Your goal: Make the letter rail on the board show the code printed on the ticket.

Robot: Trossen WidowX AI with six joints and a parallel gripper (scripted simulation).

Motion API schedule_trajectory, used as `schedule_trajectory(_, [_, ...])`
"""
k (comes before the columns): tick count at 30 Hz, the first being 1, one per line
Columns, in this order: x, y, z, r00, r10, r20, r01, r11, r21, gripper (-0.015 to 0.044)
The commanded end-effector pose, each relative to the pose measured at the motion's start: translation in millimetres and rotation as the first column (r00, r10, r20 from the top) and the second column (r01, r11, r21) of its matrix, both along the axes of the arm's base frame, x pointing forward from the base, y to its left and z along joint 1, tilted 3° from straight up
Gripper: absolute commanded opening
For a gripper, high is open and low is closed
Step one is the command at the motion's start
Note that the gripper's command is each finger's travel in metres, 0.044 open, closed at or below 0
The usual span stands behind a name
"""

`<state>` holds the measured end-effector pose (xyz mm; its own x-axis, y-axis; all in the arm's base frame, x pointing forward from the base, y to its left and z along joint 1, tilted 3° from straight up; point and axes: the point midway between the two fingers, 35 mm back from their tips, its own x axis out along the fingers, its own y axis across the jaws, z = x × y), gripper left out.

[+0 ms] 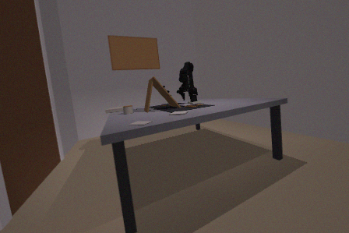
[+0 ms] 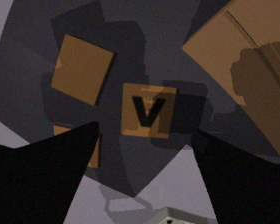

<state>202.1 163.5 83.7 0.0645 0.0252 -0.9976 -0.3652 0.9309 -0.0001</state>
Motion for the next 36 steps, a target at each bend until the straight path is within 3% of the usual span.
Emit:
schedule_trajectory(1, [-1.5,-1.3,-4.4,1.0,-0.012,-0.003,0.012,1.0,-0.01,0.034])
schedule_trajectory(9, [-1.1,-4.5,-36.8,1.0,-0.012,-0.004,0.012,1.0,-0.011,0.034])
schedule_trajectory(36, [-0.6,-3.4,-48.5,1.0,-0.012,-0.004,0.012,1.0,-0.011,0.034])
